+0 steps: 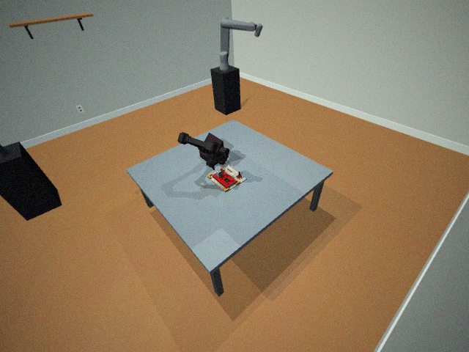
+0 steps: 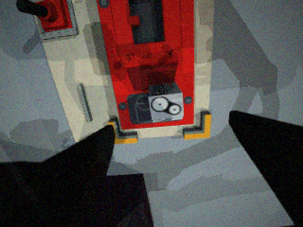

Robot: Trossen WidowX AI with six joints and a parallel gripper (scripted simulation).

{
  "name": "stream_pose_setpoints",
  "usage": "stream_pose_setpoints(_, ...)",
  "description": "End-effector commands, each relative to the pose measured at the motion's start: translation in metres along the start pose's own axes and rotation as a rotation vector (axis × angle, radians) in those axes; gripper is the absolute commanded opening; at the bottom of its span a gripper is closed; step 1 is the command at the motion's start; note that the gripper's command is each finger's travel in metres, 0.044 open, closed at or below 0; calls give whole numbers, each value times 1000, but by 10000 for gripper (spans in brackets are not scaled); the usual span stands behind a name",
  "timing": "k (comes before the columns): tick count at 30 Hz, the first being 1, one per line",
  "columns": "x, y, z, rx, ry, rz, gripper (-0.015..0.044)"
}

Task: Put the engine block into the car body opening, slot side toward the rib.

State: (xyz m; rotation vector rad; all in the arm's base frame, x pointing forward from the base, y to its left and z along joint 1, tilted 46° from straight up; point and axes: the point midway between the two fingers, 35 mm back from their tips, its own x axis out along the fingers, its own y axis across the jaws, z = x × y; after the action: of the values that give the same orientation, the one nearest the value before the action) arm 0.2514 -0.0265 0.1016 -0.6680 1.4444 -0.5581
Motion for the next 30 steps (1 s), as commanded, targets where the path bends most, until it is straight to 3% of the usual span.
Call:
stream_pose_setpoints(1, 11, 0, -3, -10, 3, -8, 440)
stream_pose_setpoints(30, 59, 1, -3, -9, 2, -6, 440)
